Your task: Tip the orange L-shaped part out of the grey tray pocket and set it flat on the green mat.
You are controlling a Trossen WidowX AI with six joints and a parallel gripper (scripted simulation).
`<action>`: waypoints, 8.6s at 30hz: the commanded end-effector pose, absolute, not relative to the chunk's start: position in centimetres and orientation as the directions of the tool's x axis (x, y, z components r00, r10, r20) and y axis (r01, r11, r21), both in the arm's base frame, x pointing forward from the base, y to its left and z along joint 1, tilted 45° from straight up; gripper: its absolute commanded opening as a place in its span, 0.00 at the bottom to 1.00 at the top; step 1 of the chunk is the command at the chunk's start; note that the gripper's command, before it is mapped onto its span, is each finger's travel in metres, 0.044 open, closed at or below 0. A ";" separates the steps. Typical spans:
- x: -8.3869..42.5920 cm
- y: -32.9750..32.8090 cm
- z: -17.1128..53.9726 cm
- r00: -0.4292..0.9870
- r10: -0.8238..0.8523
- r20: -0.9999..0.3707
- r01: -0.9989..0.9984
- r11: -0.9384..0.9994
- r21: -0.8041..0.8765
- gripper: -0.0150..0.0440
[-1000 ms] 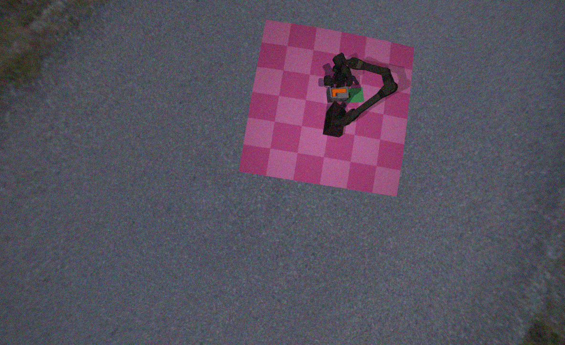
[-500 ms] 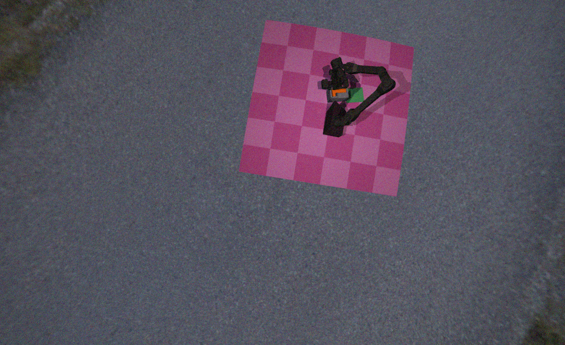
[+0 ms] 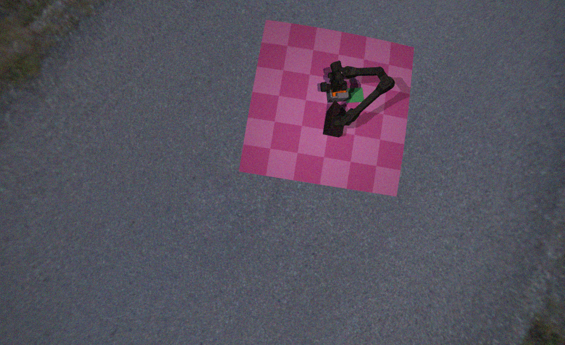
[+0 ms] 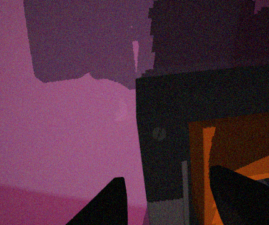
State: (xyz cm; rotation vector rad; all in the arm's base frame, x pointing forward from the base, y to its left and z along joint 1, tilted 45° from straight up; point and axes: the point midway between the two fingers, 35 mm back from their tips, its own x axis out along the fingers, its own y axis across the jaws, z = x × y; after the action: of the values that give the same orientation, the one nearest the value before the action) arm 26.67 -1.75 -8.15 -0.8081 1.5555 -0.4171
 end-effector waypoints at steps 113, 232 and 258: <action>26.5 3.7 -2.8 0.028 -0.704 -0.710 -0.263 0.680 -0.684 0.56; 26.5 3.8 -2.8 0.027 -0.704 -0.710 -0.264 0.680 -0.685 0.56; 28.5 0.7 0.7 0.016 -0.705 -0.709 0.709 0.509 -0.489 0.73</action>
State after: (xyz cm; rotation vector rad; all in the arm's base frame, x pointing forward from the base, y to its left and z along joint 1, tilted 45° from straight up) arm 27.51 2.24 -1.09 -0.3669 1.3389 -0.8090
